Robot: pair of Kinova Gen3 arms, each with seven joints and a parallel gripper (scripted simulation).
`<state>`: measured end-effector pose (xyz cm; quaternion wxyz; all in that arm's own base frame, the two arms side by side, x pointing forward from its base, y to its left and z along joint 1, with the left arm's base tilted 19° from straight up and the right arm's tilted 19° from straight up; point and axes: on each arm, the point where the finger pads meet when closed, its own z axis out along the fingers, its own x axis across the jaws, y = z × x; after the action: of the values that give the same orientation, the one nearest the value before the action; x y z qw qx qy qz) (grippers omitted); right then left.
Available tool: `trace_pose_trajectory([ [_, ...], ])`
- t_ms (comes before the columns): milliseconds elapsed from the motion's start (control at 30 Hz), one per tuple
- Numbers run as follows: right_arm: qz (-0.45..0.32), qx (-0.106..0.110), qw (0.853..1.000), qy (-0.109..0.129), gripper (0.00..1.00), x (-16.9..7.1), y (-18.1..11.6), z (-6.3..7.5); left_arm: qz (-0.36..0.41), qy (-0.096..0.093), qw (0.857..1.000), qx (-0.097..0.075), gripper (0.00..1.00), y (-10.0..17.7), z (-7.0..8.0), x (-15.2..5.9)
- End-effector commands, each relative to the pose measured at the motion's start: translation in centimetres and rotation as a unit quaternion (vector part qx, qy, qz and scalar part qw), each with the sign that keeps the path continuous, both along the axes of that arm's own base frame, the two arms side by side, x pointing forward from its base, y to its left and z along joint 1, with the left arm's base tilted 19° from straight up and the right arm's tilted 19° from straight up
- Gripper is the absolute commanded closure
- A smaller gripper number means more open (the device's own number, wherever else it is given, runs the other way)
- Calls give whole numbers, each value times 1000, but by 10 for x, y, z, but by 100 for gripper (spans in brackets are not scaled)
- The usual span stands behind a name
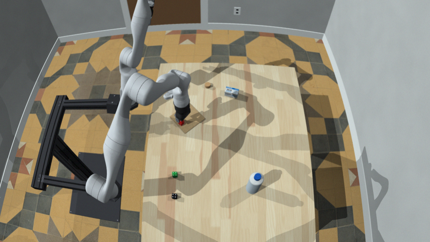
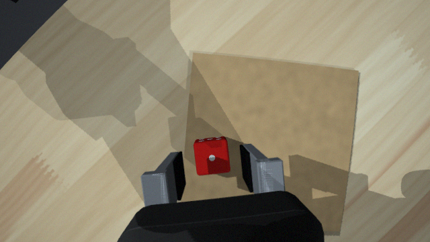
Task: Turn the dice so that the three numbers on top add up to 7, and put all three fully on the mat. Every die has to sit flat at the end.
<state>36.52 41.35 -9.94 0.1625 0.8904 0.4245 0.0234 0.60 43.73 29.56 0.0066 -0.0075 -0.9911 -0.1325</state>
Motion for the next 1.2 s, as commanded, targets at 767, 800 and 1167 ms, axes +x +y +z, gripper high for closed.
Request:
trace_pose_trajectory([
  [767,0,1,1000,-1,0,-7,12,40,0,0,1000,1,0,0,1,0],
  [800,0,1,1000,-1,0,-7,12,40,0,0,1000,1,0,0,1,0],
  [1167,0,1,1000,-1,0,-7,12,40,0,0,1000,1,0,0,1,0],
])
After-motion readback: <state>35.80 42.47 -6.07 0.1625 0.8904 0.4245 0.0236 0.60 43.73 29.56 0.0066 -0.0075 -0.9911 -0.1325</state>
